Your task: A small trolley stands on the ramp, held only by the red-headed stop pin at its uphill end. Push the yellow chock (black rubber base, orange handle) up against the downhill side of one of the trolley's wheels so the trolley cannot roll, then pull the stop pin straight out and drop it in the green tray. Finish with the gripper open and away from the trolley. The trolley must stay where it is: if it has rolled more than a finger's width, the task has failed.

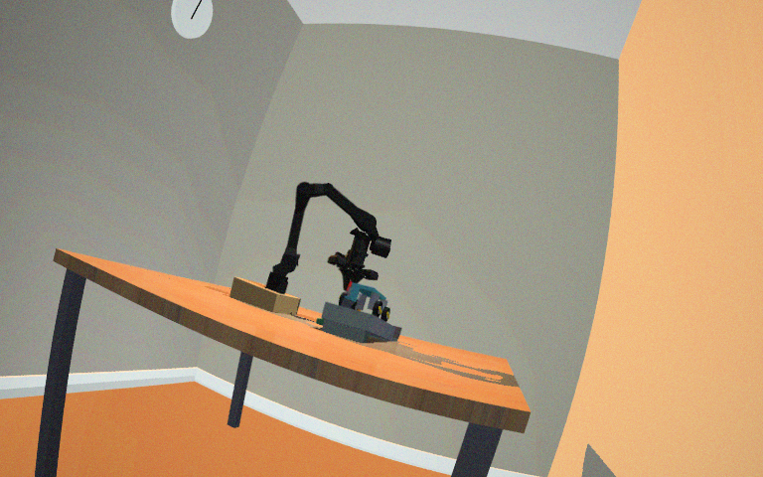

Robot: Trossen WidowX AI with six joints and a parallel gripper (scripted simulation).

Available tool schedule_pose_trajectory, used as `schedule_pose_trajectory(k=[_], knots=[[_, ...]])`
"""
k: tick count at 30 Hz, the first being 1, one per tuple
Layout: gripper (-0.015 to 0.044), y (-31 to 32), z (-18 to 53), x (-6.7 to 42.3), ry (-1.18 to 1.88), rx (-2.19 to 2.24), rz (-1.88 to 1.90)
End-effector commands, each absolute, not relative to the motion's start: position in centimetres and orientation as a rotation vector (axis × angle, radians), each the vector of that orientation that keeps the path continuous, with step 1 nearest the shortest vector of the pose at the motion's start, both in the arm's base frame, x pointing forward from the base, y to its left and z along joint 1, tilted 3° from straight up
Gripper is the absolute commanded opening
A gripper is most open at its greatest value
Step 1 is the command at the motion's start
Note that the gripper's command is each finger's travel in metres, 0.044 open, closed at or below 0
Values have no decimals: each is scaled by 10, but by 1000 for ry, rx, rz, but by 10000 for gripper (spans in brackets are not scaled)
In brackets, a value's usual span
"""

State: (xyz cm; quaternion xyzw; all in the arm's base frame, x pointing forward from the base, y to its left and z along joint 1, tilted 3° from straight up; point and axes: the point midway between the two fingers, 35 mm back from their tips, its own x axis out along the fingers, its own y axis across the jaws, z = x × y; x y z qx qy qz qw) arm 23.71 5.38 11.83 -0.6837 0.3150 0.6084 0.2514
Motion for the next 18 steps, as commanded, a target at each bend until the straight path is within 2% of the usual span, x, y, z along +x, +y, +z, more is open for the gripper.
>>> schedule_pose_trajectory(k=[1,18], knots=[[0,54,119,237,755,-1918,1730],[0,51,120,238,205,-2198,2039]])
